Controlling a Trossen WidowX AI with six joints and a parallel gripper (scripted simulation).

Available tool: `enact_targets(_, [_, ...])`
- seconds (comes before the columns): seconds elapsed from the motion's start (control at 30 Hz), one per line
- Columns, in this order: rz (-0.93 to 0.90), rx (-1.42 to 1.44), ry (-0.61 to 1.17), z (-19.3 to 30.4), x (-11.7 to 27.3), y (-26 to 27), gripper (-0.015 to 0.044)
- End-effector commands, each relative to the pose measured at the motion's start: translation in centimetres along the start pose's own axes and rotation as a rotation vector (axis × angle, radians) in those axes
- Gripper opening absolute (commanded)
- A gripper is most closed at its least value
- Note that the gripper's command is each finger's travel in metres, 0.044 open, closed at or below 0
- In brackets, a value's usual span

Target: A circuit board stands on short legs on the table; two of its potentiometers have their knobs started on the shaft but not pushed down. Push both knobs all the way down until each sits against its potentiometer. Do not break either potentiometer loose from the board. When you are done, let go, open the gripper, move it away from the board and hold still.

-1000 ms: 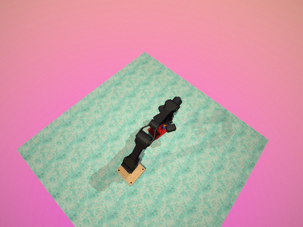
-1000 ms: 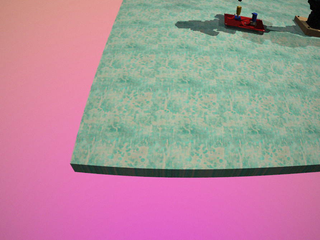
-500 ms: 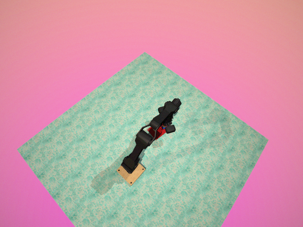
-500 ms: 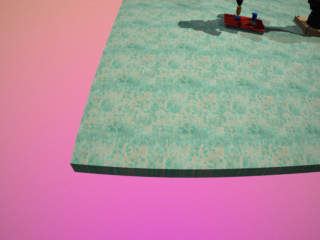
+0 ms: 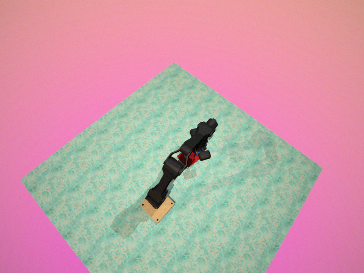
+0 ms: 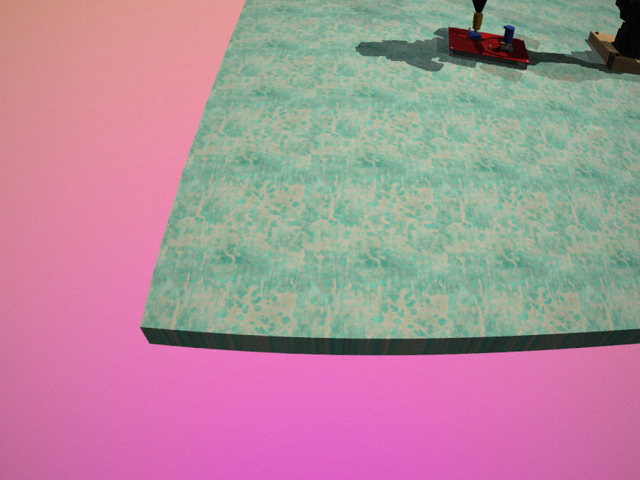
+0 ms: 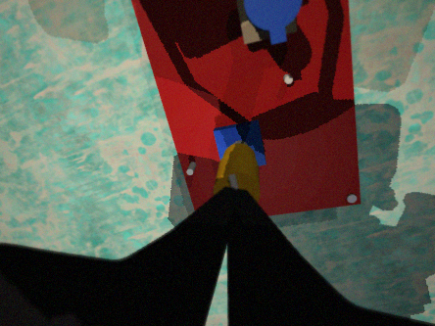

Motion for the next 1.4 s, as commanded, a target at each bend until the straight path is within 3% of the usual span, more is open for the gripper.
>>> enact_targets(0.0, [0.005, 0.006, -0.003, -0.01, -0.17, -0.04, 0.0000])
enact_targets(1.37, [0.005, 0.006, -0.003, -0.01, -0.59, -0.04, 0.0000])
Point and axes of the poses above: the point midway between the two fingers, 35 mm back from their tips, its own x axis back along the fingers, its own y axis across the jaws, z = x × y, the point moved 7 cm from there along x, back along the fingers, and after that the axes turned 15 degrees about x, right-handed, at the moved point
